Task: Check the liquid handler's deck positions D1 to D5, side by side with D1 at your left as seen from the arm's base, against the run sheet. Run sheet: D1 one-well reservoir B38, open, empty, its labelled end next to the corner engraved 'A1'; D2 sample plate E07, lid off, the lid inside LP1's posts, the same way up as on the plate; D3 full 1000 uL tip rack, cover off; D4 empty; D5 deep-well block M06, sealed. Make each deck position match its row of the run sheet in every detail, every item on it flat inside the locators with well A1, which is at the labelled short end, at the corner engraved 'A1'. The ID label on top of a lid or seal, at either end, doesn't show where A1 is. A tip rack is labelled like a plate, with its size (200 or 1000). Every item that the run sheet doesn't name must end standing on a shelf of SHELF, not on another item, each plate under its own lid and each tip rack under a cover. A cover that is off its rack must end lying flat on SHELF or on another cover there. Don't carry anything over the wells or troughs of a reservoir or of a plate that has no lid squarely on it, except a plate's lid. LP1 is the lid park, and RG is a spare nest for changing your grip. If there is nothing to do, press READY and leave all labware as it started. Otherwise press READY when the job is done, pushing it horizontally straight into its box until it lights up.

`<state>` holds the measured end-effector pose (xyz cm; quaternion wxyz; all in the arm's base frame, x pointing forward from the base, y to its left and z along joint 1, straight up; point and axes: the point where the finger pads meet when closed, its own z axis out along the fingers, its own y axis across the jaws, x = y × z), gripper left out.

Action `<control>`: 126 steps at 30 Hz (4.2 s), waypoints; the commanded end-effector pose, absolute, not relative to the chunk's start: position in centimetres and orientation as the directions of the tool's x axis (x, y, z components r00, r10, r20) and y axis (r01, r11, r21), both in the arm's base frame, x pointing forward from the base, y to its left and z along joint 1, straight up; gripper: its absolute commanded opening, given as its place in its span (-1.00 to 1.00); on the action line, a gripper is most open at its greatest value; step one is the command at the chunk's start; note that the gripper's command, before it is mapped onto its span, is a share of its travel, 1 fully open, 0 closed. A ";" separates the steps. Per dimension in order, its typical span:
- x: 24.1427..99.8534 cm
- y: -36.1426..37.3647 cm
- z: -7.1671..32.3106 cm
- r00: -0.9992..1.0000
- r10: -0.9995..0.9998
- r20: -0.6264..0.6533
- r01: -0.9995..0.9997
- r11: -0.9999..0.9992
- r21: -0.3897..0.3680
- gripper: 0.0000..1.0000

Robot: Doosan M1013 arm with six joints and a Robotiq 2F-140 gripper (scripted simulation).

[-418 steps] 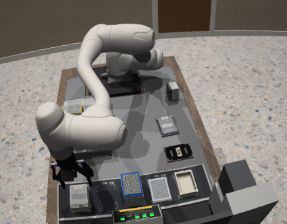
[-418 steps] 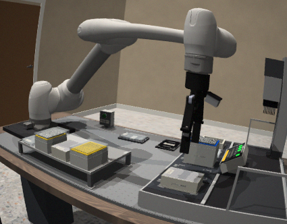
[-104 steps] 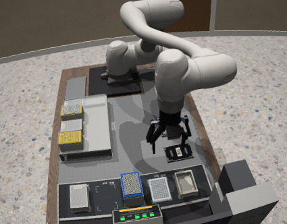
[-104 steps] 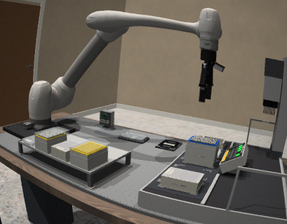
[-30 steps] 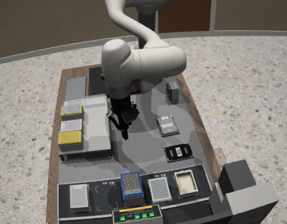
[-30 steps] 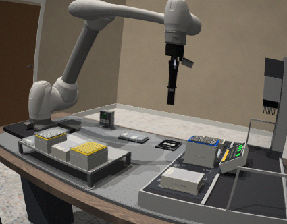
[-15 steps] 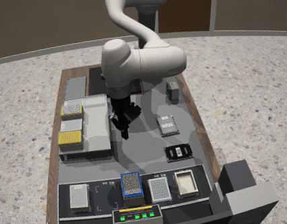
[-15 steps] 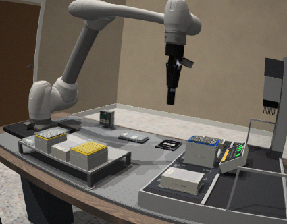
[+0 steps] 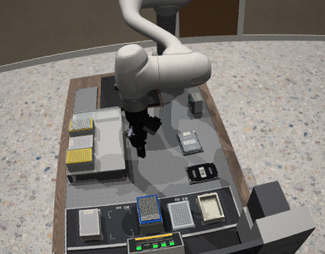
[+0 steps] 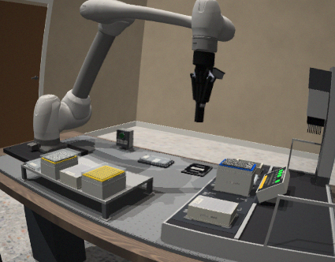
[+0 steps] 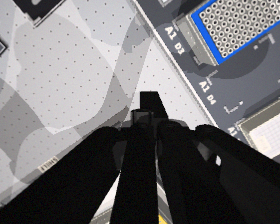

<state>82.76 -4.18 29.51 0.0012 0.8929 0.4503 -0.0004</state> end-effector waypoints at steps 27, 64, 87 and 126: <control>82.7 -4.4 29.5 0.126 0.992 0.000 0.992 -0.126 0.004 -0.80; 83.2 5.7 29.6 -0.038 0.999 -0.001 0.999 0.038 0.002 -0.80; 83.4 13.5 29.5 -0.036 0.999 -0.001 0.999 0.036 0.000 -0.80; 75.5 19.5 29.5 -0.036 0.999 0.000 0.999 0.036 0.006 -0.80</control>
